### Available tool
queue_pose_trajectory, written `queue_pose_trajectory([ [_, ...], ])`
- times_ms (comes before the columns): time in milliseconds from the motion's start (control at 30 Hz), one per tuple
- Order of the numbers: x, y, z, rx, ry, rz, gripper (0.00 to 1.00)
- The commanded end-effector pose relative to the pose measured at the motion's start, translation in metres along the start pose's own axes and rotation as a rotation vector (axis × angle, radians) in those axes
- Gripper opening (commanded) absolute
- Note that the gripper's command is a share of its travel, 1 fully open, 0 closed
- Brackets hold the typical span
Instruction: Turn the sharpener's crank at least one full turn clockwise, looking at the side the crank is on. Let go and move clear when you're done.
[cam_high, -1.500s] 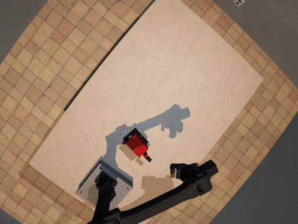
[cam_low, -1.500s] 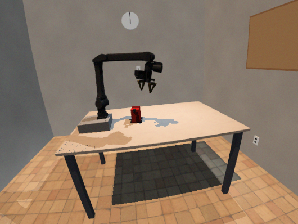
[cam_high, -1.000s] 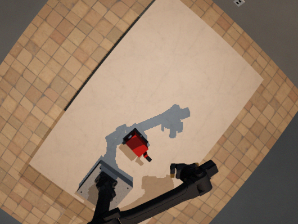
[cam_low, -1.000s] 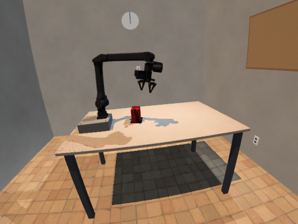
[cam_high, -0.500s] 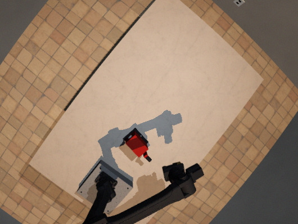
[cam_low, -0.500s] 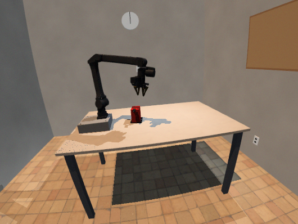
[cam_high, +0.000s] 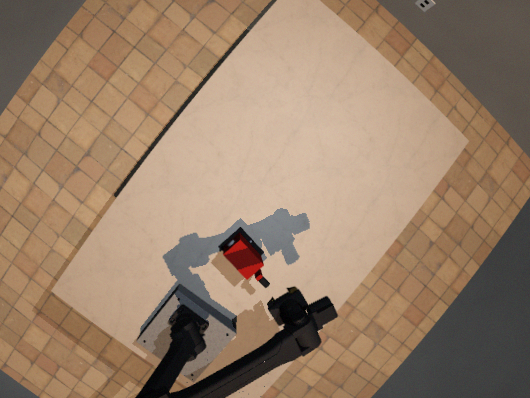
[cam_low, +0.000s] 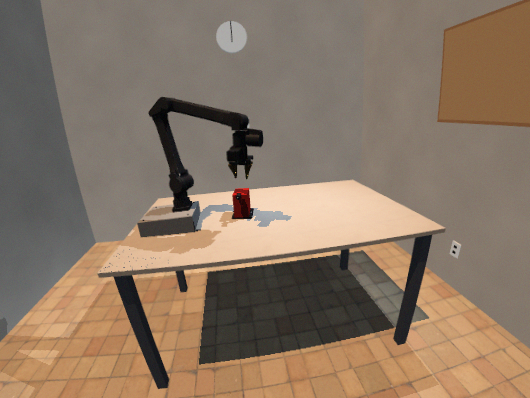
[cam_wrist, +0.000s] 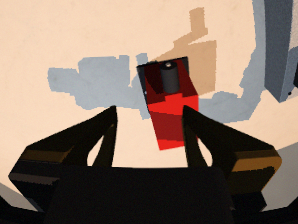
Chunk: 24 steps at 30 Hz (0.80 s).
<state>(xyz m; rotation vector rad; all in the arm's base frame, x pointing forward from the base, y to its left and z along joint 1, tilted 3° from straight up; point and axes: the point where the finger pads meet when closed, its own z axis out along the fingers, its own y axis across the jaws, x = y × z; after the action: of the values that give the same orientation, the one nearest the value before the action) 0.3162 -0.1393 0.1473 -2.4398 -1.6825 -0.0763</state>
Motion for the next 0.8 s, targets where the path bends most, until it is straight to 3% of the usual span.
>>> queue_pose_trajectory([
  [0, -0.003, -0.004, -0.002, -0.063, 0.011, -0.122, 0.51],
  [100, 0.000, -0.014, 0.008, -0.078, 0.025, -0.203, 0.51],
  [267, 0.001, -0.021, 0.018, -0.078, 0.025, -0.203, 0.51],
  [333, -0.001, -0.020, 0.033, -0.048, 0.031, -0.198, 0.51],
  [733, 0.001, -0.021, 0.060, -0.046, 0.030, -0.200, 0.51],
  [767, 0.002, 0.000, 0.036, -0.118, 0.013, -0.211, 0.51],
])
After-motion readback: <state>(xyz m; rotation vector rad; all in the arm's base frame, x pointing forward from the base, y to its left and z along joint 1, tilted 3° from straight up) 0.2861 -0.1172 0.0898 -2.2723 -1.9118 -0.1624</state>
